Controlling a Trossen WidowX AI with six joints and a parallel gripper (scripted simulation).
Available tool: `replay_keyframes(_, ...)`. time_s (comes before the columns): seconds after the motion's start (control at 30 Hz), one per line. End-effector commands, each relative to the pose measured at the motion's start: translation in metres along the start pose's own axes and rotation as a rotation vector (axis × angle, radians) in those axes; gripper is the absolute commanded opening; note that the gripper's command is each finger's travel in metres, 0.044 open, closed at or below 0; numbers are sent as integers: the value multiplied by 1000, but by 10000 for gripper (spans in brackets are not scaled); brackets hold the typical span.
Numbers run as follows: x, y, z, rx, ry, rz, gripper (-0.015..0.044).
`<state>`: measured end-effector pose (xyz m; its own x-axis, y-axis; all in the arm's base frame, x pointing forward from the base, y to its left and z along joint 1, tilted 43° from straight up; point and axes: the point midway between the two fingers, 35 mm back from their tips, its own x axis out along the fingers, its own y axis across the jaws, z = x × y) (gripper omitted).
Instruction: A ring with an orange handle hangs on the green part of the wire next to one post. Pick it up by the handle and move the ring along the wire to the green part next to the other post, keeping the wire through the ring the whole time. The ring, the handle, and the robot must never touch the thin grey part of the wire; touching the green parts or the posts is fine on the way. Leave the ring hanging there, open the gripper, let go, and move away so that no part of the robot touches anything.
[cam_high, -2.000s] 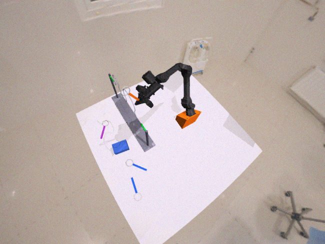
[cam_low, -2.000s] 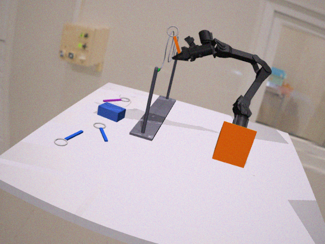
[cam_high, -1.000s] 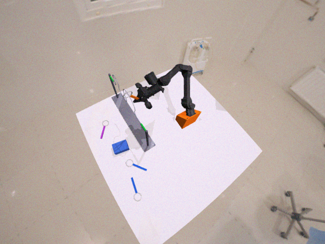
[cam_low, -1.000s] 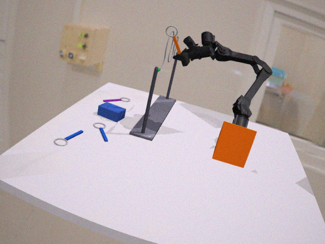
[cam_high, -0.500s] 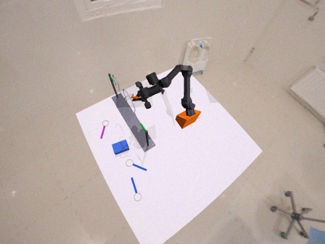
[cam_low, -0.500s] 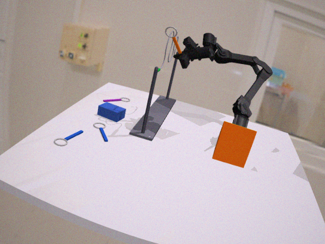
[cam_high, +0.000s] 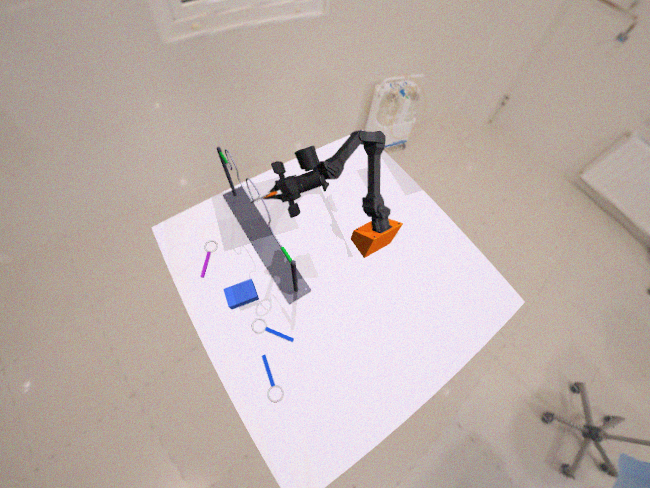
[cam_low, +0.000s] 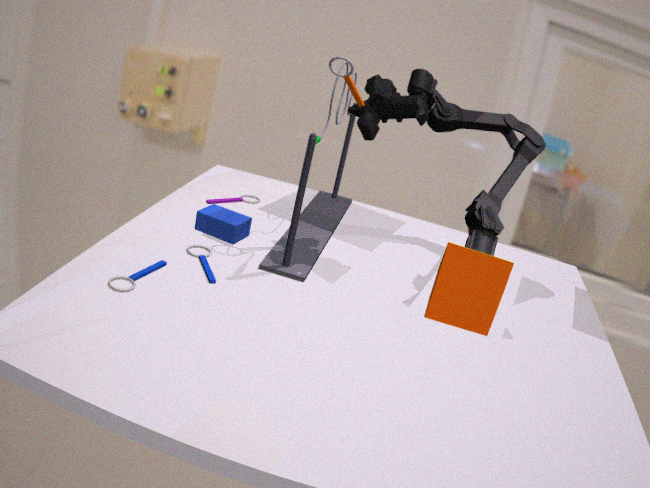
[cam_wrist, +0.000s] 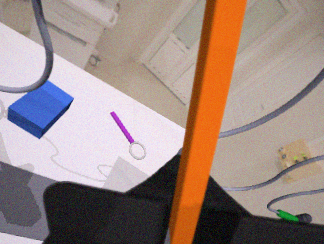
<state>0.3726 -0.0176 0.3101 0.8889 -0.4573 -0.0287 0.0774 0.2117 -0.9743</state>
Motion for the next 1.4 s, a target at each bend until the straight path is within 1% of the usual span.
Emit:
replay_keyframes(0.0,-1,-1,-1,-43,-5,-22,-150)
replay_keyframes(0.47,0,-10,0,-202,-26,-109,-150)
replay_keyframes(1.37,-1,-20,3,-414,-54,-225,-150)
